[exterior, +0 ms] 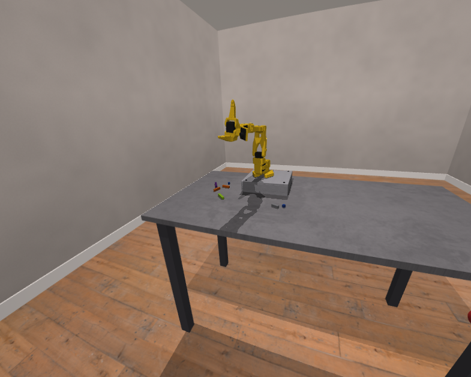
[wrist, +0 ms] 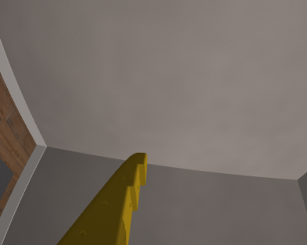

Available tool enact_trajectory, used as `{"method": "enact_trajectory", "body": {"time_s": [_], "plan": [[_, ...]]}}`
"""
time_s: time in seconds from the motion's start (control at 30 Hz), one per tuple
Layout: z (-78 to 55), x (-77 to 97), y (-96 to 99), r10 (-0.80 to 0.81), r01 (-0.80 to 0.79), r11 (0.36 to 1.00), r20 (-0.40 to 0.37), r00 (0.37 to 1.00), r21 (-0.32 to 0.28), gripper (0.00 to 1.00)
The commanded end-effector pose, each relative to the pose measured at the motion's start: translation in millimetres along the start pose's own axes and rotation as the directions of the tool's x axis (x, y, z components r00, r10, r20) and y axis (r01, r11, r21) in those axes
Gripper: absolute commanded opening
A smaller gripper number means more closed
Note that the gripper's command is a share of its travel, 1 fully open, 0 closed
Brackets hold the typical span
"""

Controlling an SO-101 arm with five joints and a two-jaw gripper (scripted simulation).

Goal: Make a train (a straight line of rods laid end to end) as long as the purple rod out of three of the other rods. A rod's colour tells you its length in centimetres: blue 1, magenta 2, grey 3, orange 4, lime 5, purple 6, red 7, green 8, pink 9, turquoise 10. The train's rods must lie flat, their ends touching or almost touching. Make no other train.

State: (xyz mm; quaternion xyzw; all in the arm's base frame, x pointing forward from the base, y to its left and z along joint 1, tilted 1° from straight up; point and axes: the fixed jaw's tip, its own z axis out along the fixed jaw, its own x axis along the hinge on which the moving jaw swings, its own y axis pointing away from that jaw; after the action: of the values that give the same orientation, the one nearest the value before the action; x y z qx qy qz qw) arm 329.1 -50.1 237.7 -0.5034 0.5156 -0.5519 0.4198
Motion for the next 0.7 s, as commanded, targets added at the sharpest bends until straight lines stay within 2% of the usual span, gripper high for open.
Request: {"method": "enact_trajectory", "body": {"time_s": [0.0,0.53,0.67], "plan": [[-0.8,0.2,-1.5,0.001,-0.001,1.000,0.000,1.000,0.005,1.00],[-0.8,0.2,-1.5,0.001,-0.001,1.000,0.000,1.000,0.005,1.00],[-3.7,-0.7,5.5,0.013,-0.013,0.999,0.004,1.000,-0.036,1.00]]}}
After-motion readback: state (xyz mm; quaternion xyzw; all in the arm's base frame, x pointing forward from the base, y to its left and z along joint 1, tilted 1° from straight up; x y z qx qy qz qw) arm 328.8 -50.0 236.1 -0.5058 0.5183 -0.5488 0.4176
